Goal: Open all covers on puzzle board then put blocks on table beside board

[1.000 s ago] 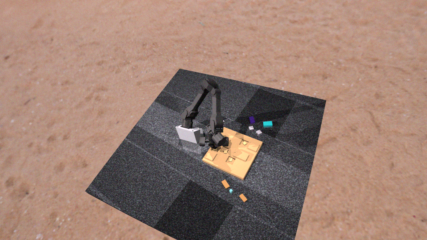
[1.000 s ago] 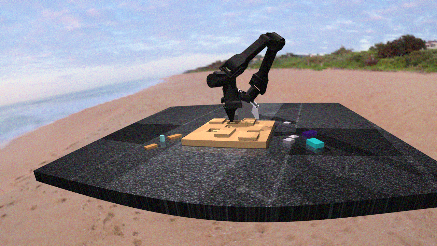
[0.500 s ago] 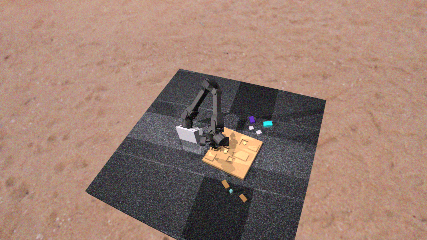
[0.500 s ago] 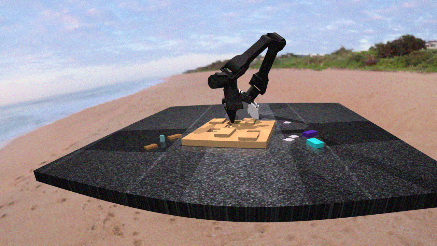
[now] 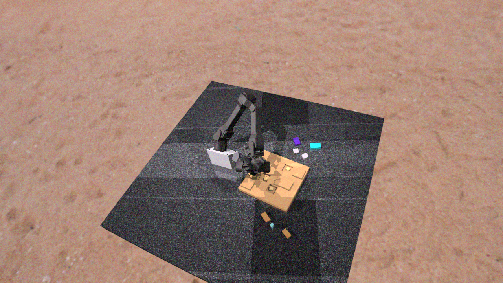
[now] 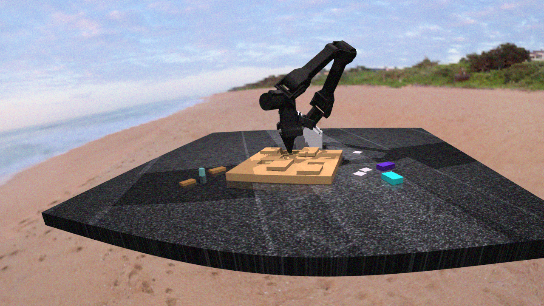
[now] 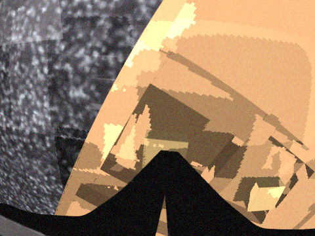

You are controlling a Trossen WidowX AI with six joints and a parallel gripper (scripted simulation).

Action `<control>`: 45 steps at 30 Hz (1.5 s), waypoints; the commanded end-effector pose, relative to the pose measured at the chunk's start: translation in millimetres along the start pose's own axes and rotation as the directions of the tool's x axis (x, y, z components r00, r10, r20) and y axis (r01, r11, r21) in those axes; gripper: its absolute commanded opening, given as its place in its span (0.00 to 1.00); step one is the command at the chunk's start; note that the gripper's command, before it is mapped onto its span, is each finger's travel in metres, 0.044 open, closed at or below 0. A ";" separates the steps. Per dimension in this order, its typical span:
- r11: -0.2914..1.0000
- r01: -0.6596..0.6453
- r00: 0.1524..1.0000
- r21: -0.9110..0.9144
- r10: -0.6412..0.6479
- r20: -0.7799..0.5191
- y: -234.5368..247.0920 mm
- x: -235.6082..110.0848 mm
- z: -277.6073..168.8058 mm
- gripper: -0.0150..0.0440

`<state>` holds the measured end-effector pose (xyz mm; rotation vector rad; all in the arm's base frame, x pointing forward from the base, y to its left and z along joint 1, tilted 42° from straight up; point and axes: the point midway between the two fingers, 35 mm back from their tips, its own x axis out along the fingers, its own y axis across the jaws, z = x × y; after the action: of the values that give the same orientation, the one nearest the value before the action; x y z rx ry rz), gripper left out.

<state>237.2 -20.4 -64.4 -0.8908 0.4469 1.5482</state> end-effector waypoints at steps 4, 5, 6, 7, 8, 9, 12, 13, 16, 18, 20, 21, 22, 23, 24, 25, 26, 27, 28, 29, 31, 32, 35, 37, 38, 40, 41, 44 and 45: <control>1.000 0.005 1.000 -0.001 -0.005 0.008 -2.1 1.6 2.3 0.25; 1.000 0.005 1.000 -0.001 -0.005 0.008 -2.1 1.6 2.3 0.25; 1.000 0.005 1.000 -0.001 -0.005 0.008 -2.1 1.6 2.3 0.25; 1.000 0.005 1.000 -0.001 -0.005 0.008 -2.1 1.6 2.3 0.25; 1.000 0.005 1.000 -0.001 -0.005 0.008 -2.1 1.6 2.3 0.25; 1.000 0.005 1.000 -0.001 -0.005 0.008 -2.1 1.6 2.3 0.25; 1.000 0.005 1.000 -0.001 -0.005 0.008 -2.1 1.6 2.3 0.25; 1.000 0.005 1.000 -0.001 -0.005 0.008 -2.1 1.6 2.3 0.25; 1.000 0.005 1.000 -0.001 -0.005 0.008 -2.1 1.6 2.3 0.25; 1.000 0.005 1.000 -0.001 -0.005 0.008 -2.1 1.6 2.3 0.25; 1.000 0.005 1.000 -0.001 -0.005 0.008 -2.1 1.6 2.3 0.25; 1.000 0.005 1.000 -0.001 -0.005 0.008 -2.1 1.6 2.3 0.25; 1.000 0.005 1.000 -0.001 -0.005 0.008 -2.1 1.6 2.3 0.25; 1.000 0.005 1.000 -0.001 -0.005 0.008 -2.1 1.6 2.3 0.25; 1.000 0.005 1.000 -0.001 -0.005 0.008 -2.1 1.6 2.3 0.25; 1.000 0.005 1.000 -0.001 -0.005 0.008 -2.1 1.6 2.3 0.25; 1.000 0.005 1.000 -0.001 -0.005 0.008 -2.1 1.6 2.3 0.25; 1.000 0.005 1.000 -0.001 -0.005 0.008 -2.1 1.6 2.3 0.25; 1.000 0.005 1.000 -0.001 -0.005 0.008 -2.1 1.6 2.3 0.25; 1.000 0.000 1.000 0.001 0.000 0.000 -0.1 -0.1 0.1 0.25; 1.000 0.000 1.000 0.001 0.000 0.000 0.0 -1.2 0.0 0.25; 1.000 0.000 1.000 0.001 0.000 0.001 0.1 -1.9 0.0 0.25; 1.000 0.001 1.000 0.000 -0.001 0.002 0.6 -5.2 -0.2 0.25; 1.000 0.002 1.000 0.000 -0.002 0.004 1.1 -7.7 -0.2 0.25; 1.000 0.003 1.000 0.000 -0.003 0.004 1.4 -9.0 -0.2 0.25; 1.000 0.004 1.000 0.000 -0.004 0.006 1.9 -11.6 -0.2 0.25; 1.000 0.004 1.000 0.000 -0.004 0.006 2.1 -12.6 -0.2 0.25; 1.000 0.004 1.000 0.000 -0.004 0.007 2.3 -13.5 -0.2 0.25; 1.000 0.004 1.000 0.000 -0.004 0.007 2.3 -13.5 -0.2 0.25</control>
<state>233.3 -28.1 -55.8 -0.8747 0.4430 1.5453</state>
